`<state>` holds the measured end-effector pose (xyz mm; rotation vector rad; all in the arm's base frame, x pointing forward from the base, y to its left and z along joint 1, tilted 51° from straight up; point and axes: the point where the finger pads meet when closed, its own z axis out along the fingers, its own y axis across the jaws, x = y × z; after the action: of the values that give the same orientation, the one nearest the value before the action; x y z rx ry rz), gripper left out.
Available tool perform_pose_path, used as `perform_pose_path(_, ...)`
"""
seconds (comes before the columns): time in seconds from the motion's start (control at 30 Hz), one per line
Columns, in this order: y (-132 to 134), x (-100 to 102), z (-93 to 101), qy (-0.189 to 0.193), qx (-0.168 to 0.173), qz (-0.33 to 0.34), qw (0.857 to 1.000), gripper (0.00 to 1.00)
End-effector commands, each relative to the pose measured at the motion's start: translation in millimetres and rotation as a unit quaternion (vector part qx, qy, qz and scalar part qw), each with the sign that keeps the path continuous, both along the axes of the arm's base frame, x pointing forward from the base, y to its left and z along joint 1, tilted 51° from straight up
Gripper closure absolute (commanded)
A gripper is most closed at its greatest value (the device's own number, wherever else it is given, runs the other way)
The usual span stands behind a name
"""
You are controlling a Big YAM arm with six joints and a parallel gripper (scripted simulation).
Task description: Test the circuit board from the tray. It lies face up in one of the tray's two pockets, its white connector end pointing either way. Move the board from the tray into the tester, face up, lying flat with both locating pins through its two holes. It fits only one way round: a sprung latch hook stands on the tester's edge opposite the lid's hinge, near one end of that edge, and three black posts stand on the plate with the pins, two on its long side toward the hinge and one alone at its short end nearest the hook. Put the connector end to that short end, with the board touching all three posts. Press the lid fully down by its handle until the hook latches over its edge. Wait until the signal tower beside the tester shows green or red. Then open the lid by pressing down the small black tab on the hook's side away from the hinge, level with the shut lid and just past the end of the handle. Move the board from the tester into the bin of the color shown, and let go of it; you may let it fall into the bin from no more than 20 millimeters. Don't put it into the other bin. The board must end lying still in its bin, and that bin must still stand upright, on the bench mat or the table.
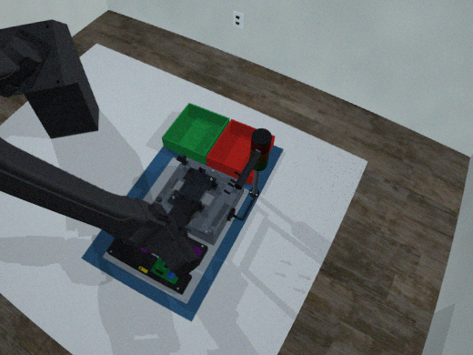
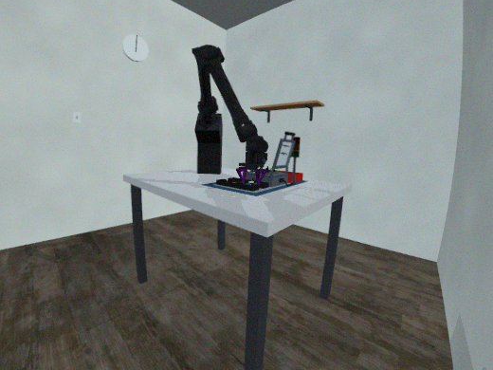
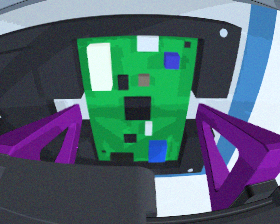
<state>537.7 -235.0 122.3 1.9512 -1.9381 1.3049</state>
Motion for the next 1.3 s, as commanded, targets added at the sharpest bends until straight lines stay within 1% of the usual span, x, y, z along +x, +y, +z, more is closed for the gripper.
perform_pose_path(0.0,-7.4,1.3,4.4,-0.005,-0.004,-0.001,1.0,0.08)
perform_pose_path(0.3,-7.4,0.3,0.3,-0.001,-0.003,-0.001,1.0,0.08)
perform_pose_path(1.27,-7.3,-0.3,0.3,-0.001,-0.003,-0.001,1.0,0.08)
